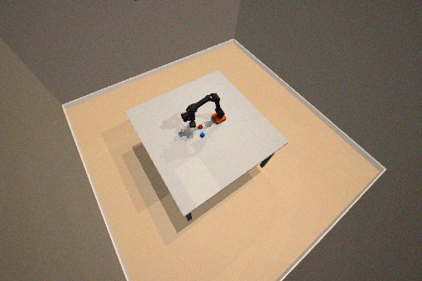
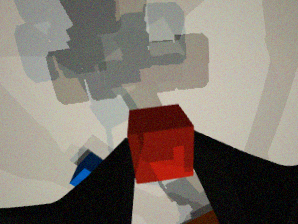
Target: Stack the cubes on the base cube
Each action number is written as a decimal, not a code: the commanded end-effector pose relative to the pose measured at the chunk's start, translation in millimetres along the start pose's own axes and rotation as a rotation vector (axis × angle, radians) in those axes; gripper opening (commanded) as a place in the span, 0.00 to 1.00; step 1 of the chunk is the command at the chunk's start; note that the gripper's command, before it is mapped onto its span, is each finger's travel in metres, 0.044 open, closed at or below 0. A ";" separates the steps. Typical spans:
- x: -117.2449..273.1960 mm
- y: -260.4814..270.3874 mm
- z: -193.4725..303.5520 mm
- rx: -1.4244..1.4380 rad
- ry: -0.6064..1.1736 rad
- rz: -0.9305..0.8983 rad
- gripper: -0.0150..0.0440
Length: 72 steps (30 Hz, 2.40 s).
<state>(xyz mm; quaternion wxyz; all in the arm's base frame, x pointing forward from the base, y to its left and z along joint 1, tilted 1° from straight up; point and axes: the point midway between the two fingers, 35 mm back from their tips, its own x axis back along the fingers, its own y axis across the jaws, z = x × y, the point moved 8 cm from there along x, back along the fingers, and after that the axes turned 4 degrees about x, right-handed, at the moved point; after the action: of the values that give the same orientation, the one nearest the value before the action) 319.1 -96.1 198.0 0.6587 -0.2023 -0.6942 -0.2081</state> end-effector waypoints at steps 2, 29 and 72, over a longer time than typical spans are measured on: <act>-2.6 12.0 6.0 0.131 -0.001 -0.001 0.43; -20.0 81.5 54.1 0.952 -0.001 -0.009 0.43; -56.1 114.7 89.5 1.430 -0.003 -0.014 0.43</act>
<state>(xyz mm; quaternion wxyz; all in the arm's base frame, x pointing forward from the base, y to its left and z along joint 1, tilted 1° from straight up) 311.1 48.8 141.2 0.6293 0.2835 -0.6629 0.2902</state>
